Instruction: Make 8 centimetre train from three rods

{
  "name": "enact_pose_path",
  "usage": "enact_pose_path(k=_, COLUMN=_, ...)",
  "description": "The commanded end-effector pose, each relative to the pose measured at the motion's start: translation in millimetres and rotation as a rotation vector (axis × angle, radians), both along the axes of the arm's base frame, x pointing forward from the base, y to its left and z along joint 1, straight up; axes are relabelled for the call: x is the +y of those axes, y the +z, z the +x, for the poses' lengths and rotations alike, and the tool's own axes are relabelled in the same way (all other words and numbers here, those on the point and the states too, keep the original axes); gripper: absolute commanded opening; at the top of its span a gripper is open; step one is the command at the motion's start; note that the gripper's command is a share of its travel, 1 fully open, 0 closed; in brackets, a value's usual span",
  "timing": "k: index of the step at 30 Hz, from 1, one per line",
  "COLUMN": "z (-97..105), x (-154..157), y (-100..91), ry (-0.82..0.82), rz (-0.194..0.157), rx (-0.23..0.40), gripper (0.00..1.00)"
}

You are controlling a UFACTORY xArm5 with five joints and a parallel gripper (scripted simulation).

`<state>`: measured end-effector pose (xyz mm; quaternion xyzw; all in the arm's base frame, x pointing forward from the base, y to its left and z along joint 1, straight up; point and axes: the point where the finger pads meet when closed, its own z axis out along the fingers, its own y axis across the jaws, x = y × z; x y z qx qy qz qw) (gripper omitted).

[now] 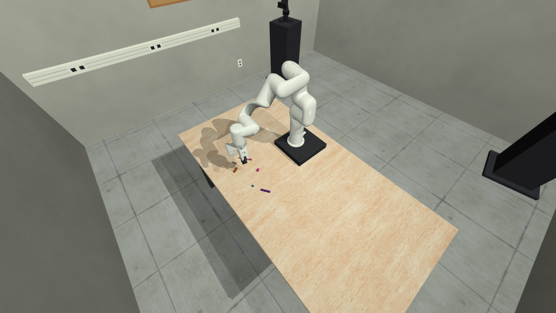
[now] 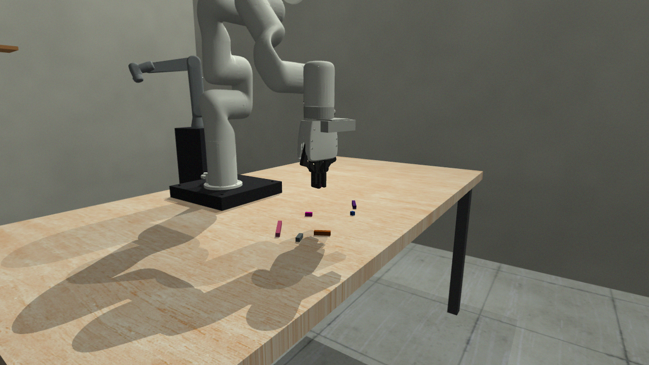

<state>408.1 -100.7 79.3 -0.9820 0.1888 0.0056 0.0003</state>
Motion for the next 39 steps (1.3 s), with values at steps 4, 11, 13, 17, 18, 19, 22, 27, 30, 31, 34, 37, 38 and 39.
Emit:
enact_pose_path(k=4, z=-8, x=23, y=2.0, ry=0.257, rz=0.0, rx=-0.007, gripper=0.04)
enact_pose_path(k=11, z=-17, x=41, y=1.9, ry=0.465, rz=0.002, rx=-0.007, gripper=0.04)
enact_pose_path(k=13, z=-18, x=43, y=1.9, ry=0.495, rz=0.002, rx=-0.007, gripper=0.04)
enact_pose_path(k=17, z=-25, x=54, y=1.6, ry=0.627, rz=0.003, rx=-0.007, gripper=0.04)
enact_pose_path(k=18, z=-26, x=56, y=1.5, ry=0.654, rz=0.003, rx=-0.007, gripper=0.04)
enact_pose_path(k=19, z=-27, x=59, y=1.4, ry=0.683, rz=0.003, rx=-0.007, gripper=0.04)
enact_pose_path(k=22, z=-30, x=63, y=1.3, ry=0.736, rz=0.004, rx=-0.007, gripper=0.04)
enact_pose_path(k=27, z=-30, x=63, y=1.3, ry=0.737, rz=0.004, rx=-0.007, gripper=0.04)
enact_pose_path(k=30, z=-30, x=63, y=1.3, ry=0.737, rz=0.004, rx=-0.007, gripper=0.04)
enact_pose_path(k=31, z=-30, x=63, y=1.3, ry=0.737, rz=0.004, rx=-0.007, gripper=0.04)
enact_pose_path(k=34, z=-30, x=63, y=1.3, ry=0.737, rz=0.004, rx=-0.007, gripper=0.04)
enact_pose_path(k=37, z=-30, x=63, y=0.8, ry=0.737, rz=0.004, rx=-0.007, gripper=0.04)
enact_pose_path(k=38, z=-30, x=63, y=0.3, ry=0.737, rz=0.004, rx=-0.007, gripper=0.04)
enact_pose_path(k=39, z=-30, x=63, y=-0.6, ry=0.737, rz=0.004, rx=-0.007, gripper=0.04)
